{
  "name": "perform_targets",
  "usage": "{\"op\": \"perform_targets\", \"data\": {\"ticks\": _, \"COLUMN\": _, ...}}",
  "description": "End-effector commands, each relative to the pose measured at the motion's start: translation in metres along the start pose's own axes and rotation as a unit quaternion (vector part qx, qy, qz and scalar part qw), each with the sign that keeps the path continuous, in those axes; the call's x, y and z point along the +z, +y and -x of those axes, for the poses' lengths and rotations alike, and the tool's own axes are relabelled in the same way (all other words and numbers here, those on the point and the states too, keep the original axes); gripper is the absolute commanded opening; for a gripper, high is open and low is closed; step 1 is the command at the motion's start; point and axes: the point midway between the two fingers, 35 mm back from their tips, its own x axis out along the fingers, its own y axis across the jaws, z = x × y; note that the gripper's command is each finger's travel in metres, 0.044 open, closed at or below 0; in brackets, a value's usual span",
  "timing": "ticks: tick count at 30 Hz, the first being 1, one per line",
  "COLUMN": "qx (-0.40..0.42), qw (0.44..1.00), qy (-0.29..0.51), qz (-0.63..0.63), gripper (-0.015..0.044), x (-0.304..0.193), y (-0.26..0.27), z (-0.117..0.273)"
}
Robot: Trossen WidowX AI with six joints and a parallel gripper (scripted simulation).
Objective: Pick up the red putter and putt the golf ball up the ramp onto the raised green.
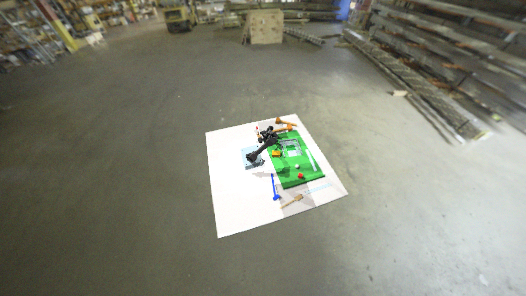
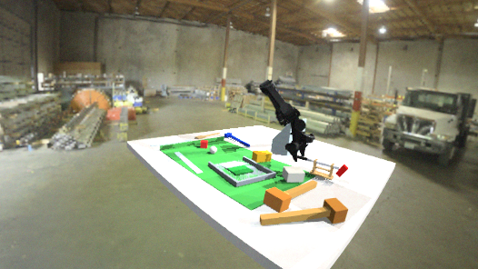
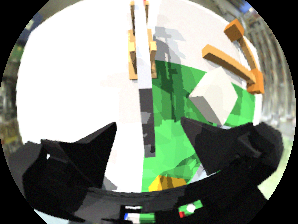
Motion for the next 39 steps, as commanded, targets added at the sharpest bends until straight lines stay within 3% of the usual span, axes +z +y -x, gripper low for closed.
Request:
{"op": "perform_targets", "data": {"ticks": 1, "qx": 0.004, "qw": 1.0, "qy": 0.005, "qz": 0.005, "gripper": 0.044, "x": -0.003, "y": 0.003, "z": -0.011}}
{"op": "perform_targets", "data": {"ticks": 14, "qx": 0.004, "qw": 1.0, "qy": 0.006, "qz": 0.005, "gripper": 0.044, "x": -0.006, "y": 0.003, "z": -0.019}}
{"op": "perform_targets", "data": {"ticks": 30, "qx": 0.003, "qw": 1.0, "qy": 0.002, "qz": 0.0, "gripper": 0.002, "x": -0.005, "y": 0.002, "z": -0.016}}
{"op": "perform_targets", "data": {"ticks": 39, "qx": 0.003, "qw": 1.0, "qy": 0.001, "qz": 0.0, "gripper": 0.0, "x": -0.002, "y": 0.0, "z": -0.008}}
